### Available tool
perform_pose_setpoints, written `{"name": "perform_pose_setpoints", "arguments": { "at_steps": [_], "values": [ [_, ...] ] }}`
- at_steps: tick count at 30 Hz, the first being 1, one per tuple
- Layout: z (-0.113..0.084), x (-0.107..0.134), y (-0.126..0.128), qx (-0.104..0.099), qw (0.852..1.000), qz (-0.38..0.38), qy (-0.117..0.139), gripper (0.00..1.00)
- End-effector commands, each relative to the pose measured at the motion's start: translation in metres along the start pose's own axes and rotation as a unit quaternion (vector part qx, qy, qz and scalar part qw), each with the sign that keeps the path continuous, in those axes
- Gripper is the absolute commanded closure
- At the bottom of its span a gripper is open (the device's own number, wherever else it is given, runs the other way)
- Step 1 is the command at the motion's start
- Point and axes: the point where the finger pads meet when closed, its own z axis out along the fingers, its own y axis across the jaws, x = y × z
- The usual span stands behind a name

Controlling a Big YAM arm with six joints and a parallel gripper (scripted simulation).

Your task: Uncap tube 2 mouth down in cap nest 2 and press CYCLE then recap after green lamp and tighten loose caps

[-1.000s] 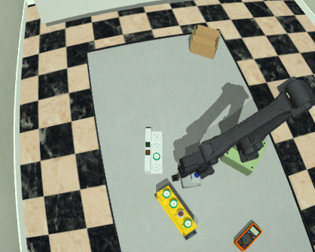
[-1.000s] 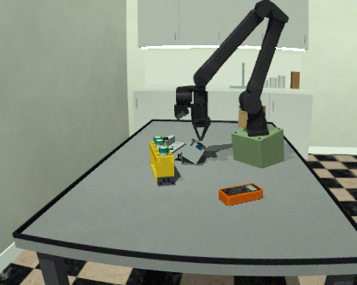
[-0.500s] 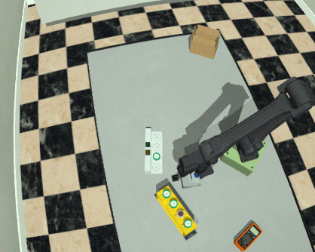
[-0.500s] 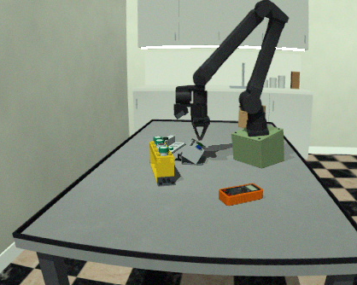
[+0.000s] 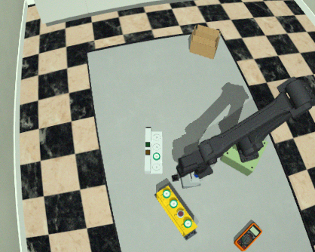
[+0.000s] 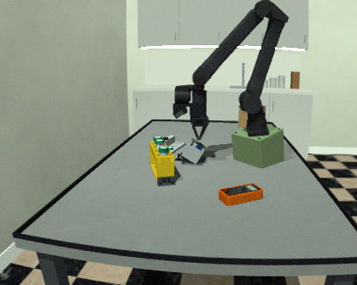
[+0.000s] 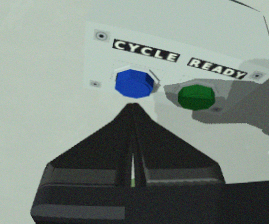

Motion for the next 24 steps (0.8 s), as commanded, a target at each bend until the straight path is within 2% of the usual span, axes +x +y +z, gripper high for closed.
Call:
{"name": "perform_pose_setpoints", "arguments": {
  "at_steps": [1,4,7,9,17,20,24],
  "values": [
    [0.011,0.0,0.002,0.0,1.0,0.0,0.003,1.0],
    [0.02,0.001,0.002,0.0,1.0,0.0,0.003,1.0],
    [0.019,0.0,-0.001,0.001,1.0,0.003,0.003,1.0],
    [0.012,-0.011,0.0,0.001,1.0,-0.001,-0.008,1.0],
    [0.012,-0.011,0.0,0.001,1.0,-0.001,-0.008,1.0],
    [0.021,0.0,0.0,0.001,1.0,0.003,0.002,1.0],
    [0.024,0.001,0.001,0.0,1.0,0.0,0.003,1.0]
  ]
}}
